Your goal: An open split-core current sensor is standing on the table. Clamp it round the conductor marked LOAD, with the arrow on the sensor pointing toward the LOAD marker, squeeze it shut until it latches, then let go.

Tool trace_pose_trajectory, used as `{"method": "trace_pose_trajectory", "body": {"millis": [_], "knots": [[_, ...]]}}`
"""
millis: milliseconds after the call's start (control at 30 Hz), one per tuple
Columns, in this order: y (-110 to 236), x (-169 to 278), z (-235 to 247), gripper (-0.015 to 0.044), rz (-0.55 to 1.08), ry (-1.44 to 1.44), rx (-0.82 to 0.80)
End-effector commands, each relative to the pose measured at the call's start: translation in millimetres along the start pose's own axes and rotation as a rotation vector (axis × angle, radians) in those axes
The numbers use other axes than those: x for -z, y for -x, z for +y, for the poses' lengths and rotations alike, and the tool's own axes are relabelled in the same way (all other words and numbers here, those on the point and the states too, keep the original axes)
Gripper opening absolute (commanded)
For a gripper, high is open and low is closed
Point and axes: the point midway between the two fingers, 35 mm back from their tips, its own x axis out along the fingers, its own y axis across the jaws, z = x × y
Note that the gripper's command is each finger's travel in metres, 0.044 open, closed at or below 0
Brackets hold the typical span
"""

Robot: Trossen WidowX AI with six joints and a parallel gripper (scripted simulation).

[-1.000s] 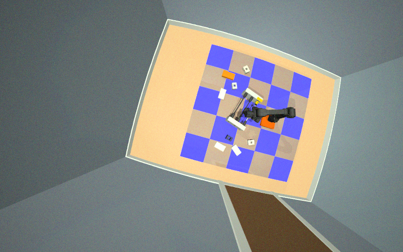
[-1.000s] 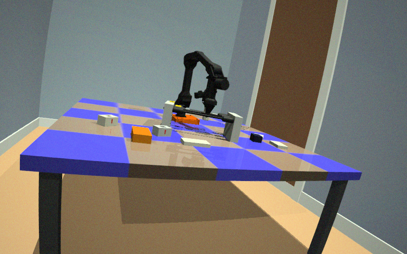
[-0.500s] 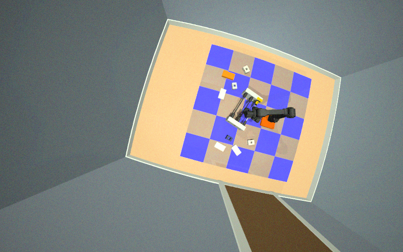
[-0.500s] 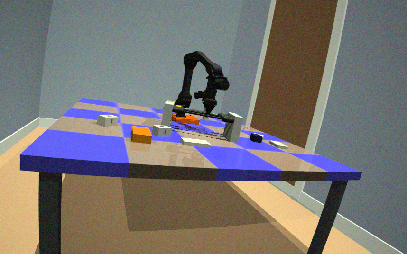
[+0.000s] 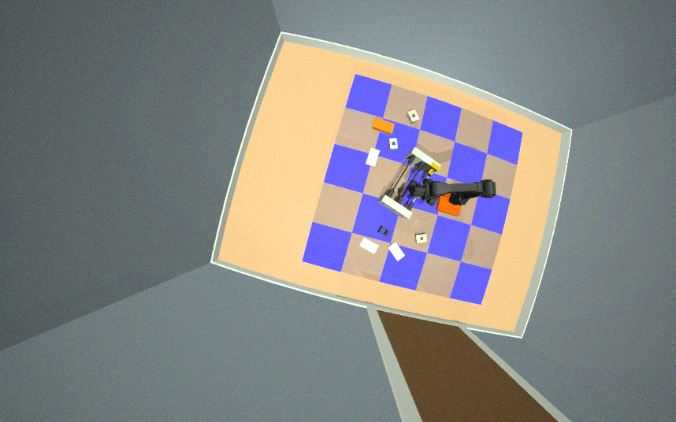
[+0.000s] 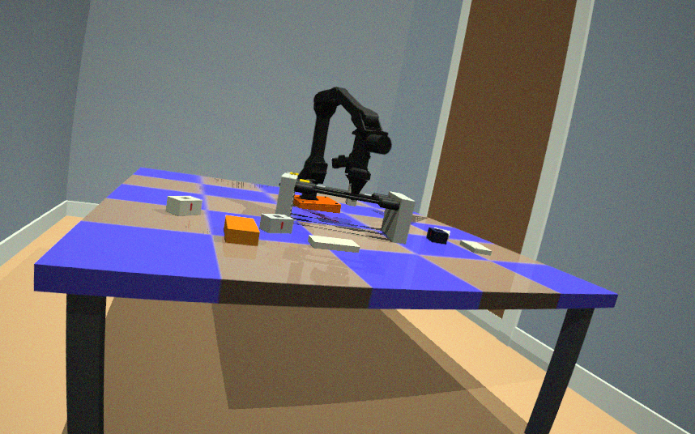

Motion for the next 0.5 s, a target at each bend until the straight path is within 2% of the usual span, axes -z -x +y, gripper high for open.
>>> {"method": "trace_pose_trajectory", "body": {"millis": [0, 167, 467], "knots": [[0.1, -0.1, -0.1, 0.0312, 0.0, 0.0, 0.001], [0.1, -0.1, -0.1, 0.044, 0.0, 0.0, 0.001], [2.0, 0.2, 0.2, 0.044, 0.0, 0.0, 0.001]]}}
